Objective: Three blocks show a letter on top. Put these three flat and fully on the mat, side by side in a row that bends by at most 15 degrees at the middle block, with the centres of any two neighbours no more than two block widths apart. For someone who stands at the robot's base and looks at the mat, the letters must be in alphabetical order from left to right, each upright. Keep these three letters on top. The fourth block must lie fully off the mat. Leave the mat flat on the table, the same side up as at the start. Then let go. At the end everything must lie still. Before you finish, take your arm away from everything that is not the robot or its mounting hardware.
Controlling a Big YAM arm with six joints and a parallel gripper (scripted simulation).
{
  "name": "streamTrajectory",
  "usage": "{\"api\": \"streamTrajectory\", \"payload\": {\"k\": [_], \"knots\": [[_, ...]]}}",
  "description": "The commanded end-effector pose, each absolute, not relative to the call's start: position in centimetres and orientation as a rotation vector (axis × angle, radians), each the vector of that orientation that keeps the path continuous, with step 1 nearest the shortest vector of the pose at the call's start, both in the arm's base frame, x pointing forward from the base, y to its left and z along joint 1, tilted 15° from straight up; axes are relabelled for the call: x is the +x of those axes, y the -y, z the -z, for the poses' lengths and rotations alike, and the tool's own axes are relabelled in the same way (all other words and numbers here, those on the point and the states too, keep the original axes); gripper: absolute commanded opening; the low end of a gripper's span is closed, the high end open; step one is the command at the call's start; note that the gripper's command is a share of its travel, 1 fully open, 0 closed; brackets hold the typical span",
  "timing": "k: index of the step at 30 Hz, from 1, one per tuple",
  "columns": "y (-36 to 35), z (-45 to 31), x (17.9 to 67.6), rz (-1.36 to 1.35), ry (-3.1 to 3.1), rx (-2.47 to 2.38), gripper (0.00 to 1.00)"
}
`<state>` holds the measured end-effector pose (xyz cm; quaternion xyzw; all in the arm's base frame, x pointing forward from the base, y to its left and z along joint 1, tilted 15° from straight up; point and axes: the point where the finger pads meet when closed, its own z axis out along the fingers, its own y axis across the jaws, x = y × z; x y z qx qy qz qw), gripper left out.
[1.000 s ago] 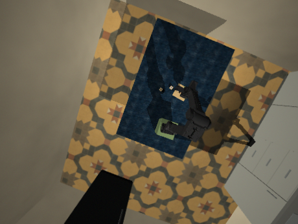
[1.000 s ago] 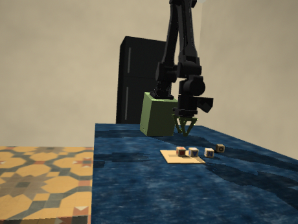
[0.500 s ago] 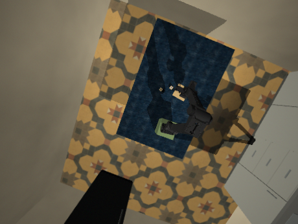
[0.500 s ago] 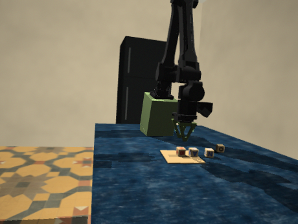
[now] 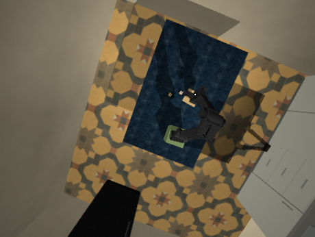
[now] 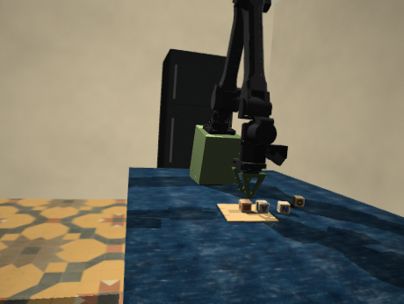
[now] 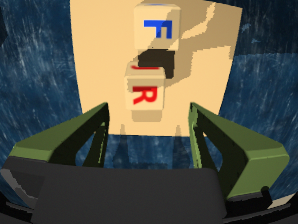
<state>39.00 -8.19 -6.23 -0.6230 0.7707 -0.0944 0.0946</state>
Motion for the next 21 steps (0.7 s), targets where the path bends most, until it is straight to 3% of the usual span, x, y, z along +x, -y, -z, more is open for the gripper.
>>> {"api": "streamTrajectory", "payload": {"k": [1,21], "knots": [[7.85,6.44,40.43,0.293,-2.270,-1.843,0.58],[7.79,6.93,40.23,0.284,-2.275,-1.847,0.58]]}}
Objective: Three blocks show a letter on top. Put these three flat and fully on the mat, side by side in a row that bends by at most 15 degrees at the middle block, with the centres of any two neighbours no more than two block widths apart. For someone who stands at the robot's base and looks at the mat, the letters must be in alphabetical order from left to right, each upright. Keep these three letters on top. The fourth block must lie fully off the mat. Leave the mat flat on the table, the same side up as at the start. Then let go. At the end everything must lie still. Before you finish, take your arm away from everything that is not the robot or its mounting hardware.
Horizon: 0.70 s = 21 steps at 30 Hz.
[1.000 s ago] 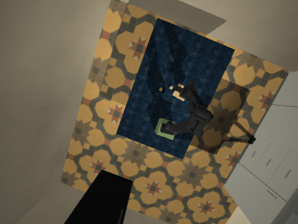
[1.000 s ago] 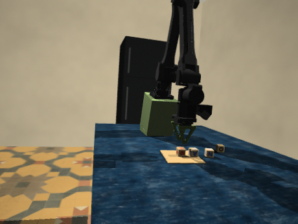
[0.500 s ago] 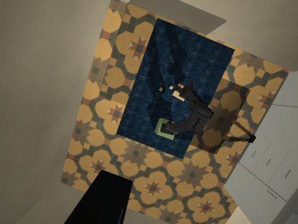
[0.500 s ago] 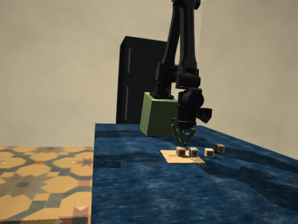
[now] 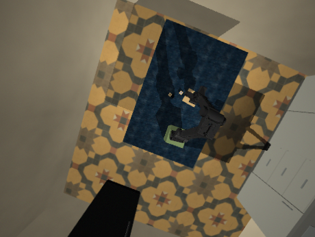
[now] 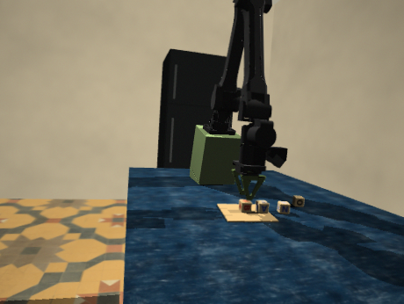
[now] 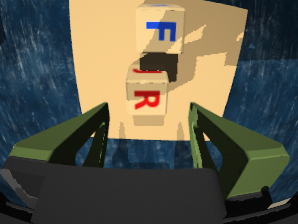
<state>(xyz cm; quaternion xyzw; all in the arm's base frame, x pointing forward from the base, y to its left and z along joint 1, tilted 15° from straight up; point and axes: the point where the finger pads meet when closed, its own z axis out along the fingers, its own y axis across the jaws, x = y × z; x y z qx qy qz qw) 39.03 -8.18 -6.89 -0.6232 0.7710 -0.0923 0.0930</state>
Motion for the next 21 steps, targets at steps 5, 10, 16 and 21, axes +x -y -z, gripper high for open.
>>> {"api": "streamTrajectory", "payload": {"k": [5,10,16,21], "knots": [[7.79,6.93,40.23,0.284,-2.275,-1.847,0.58],[7.79,6.93,40.23,0.284,-2.275,-1.847,0.58],[7.79,6.93,40.23,0.284,-2.275,-1.847,0.58],[7.86,7.02,40.58,0.293,-2.270,-1.843,0.58]]}}
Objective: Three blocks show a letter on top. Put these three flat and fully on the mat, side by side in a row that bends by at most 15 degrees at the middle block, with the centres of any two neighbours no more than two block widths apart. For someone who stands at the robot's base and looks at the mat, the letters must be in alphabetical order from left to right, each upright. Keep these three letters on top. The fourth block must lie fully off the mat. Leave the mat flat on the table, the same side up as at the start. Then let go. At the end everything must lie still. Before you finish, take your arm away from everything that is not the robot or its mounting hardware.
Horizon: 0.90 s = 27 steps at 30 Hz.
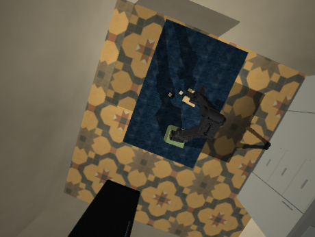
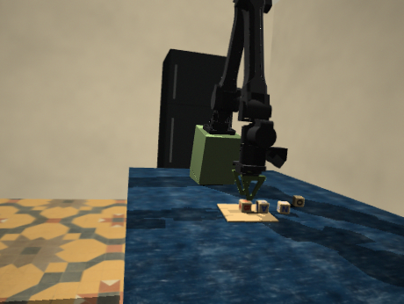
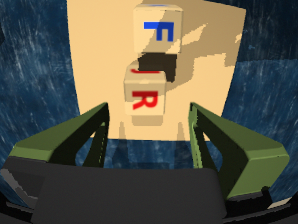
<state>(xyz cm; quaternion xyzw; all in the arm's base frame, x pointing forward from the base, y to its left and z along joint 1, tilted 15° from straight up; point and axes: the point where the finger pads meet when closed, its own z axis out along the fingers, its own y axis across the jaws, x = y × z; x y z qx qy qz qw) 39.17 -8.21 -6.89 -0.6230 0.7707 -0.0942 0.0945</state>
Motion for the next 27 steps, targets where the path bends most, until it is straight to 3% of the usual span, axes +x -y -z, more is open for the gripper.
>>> {"api": "streamTrajectory", "payload": {"k": [1,27], "knots": [[7.9,7.1,40.6,0.293,-2.271,-1.843,0.58],[7.8,10.7,40.9,0.279,-2.279,-1.849,0.58]]}}
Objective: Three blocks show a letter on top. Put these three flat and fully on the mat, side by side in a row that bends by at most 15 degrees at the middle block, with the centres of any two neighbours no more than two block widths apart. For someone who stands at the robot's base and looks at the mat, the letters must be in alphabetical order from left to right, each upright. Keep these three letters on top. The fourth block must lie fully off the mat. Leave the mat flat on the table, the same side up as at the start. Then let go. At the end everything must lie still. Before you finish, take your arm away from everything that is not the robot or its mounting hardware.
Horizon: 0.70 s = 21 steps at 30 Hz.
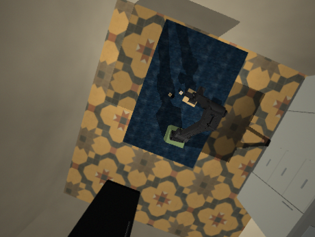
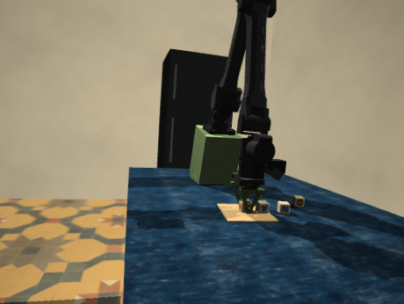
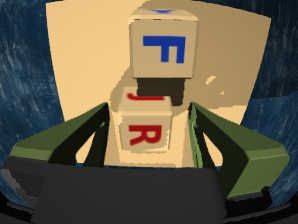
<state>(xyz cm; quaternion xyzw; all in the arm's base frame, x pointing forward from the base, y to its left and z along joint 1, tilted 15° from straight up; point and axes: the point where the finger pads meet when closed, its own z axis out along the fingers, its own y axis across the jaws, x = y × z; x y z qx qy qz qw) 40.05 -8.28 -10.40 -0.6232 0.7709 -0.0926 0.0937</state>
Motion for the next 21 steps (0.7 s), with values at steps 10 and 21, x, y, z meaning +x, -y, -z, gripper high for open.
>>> {"api": "streamTrajectory", "payload": {"k": [10,21], "knots": [[7.80,10.76,40.73,0.277,-2.280,-1.850,0.58],[7.80,10.77,40.72,0.277,-2.280,-1.851,0.44]]}}
